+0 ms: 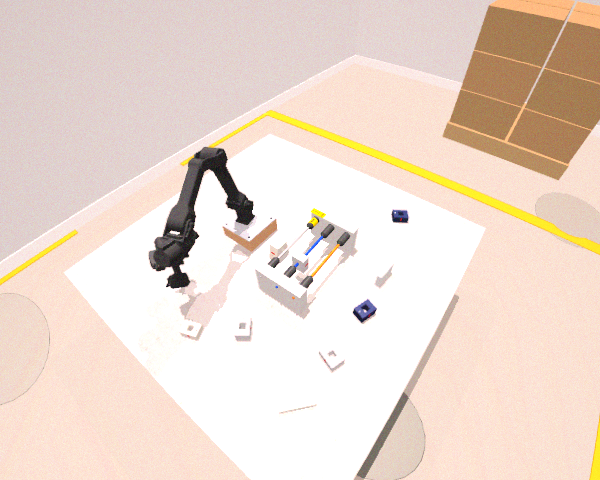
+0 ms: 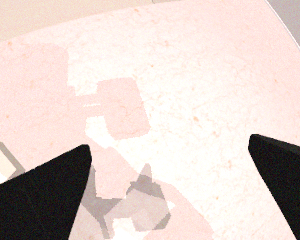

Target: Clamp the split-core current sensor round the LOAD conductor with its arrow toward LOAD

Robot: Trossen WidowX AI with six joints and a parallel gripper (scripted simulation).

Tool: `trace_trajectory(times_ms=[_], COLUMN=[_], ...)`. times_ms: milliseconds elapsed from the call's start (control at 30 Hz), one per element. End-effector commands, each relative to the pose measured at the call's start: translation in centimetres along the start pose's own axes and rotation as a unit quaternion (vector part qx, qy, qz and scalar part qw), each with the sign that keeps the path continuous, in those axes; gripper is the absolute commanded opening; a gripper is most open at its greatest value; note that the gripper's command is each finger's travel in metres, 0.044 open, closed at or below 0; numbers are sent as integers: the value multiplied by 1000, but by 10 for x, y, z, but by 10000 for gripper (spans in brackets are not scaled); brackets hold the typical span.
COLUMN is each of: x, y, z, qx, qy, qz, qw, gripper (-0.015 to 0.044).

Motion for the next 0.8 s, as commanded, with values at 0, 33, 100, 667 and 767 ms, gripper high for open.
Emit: trace_trajectory(times_ms=[0,33,100,667,767], x=[26,31,40,34,20], y=[54,66,89,261,285], z=[-18,-23,-34,-156,-180], qx=[-56,-68,-90,-273,-302], qy=[41,50,68,253,274], qz=[108,132,180,546,609], qw=[992,988,977,750,680], gripper=[440,440,440,440,440])
Point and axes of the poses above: the point midway between the two fingers, 35 mm back from their tips, its own y axis back along the fingers, its own x axis across the jaws, z = x × y, the point moved 10 cm from there along y, back along the fingers, and after that the axes turned 4 degrees about y, right-handed, at the moved point
